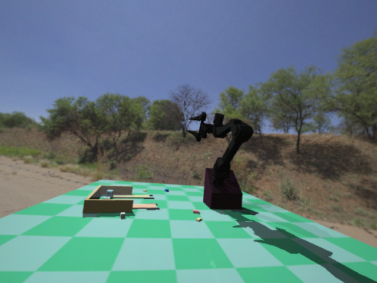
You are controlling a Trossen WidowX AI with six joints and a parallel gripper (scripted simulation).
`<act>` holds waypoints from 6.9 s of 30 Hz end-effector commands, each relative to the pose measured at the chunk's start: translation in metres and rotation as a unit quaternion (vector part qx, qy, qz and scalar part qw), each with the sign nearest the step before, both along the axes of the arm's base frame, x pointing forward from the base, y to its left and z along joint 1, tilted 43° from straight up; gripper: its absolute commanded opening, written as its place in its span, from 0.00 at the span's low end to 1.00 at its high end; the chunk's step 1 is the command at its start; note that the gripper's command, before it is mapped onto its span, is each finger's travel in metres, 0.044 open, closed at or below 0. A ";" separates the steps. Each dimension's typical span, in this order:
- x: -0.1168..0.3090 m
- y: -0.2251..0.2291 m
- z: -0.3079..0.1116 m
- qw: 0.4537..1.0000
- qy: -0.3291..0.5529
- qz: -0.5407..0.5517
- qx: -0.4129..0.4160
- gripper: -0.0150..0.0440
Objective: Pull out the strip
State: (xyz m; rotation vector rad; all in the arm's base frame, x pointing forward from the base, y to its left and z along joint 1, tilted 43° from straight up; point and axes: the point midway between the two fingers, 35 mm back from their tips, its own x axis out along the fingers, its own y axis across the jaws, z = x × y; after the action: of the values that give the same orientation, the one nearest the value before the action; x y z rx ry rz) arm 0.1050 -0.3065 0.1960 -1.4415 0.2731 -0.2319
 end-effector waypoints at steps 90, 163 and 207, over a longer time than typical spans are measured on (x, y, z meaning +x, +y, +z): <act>0.283 0.147 -0.303 0.409 0.495 -0.178 0.746 0.25; 0.297 0.196 -0.354 0.408 0.495 -0.177 0.747 0.25; 0.299 0.198 -0.357 0.408 0.495 -0.177 0.747 0.25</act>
State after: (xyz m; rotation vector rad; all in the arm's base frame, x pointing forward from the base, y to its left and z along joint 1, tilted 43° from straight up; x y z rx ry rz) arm 0.4025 -0.1114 -0.1585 0.5549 1.3553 0.5371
